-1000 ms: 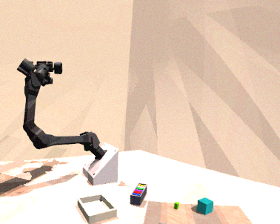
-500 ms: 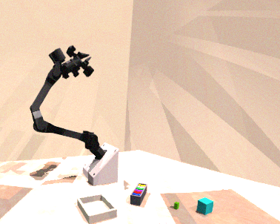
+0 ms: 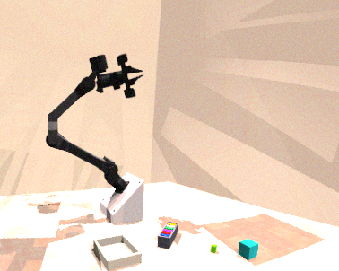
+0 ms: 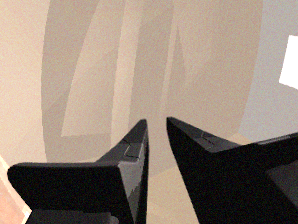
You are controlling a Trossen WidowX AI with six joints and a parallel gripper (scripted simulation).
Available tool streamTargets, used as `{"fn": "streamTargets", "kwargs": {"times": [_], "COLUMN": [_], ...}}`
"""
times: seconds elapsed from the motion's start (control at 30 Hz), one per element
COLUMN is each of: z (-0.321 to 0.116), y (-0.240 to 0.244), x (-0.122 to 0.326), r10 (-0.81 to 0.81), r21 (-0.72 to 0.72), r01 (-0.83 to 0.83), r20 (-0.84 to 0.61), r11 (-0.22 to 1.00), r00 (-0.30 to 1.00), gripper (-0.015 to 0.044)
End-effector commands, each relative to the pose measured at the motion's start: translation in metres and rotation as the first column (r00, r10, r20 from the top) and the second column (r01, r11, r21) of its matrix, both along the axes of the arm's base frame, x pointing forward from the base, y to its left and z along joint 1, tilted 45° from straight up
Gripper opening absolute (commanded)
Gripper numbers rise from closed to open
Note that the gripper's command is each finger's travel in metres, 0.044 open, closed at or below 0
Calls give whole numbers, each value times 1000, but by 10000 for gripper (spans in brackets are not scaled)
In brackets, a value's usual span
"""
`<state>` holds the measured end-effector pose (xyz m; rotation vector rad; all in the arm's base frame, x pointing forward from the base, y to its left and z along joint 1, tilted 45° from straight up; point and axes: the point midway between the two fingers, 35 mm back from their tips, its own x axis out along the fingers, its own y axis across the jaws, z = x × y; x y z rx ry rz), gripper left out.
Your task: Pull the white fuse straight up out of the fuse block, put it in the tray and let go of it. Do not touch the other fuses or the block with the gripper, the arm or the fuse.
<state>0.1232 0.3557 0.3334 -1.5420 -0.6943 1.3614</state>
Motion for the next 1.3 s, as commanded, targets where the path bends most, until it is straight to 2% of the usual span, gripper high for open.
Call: {"fn": "streamTargets", "kwargs": {"times": [0.0,0.13,0.27,0.43,0.6,0.83,1.07,1.17,1.27], "z": [-45,-91,-137,-196,-251,-319,-374,-389,-390], "y": [-3,-21,-48,-92,-148,-243,-343,-376,-380], "x": [45,93,135,176,204,215,191,175,173], "r10": [-204,-445,-664,-875,-983,-937,-677,-554,-541], "r21": [-114,-237,-361,-510,-620,-679,-598,-537,-530], "r01": [191,397,569,713,765,677,427,319,308], "r20": [-112,-204,-250,-236,-153,47,285,361,369], "r11": [975,887,739,482,173,-284,-679,-781,-791], "r00": [973,872,705,423,98,-346,-678,-750,-756], "gripper": [69,69,69,69,69,69,69,69,69]}}
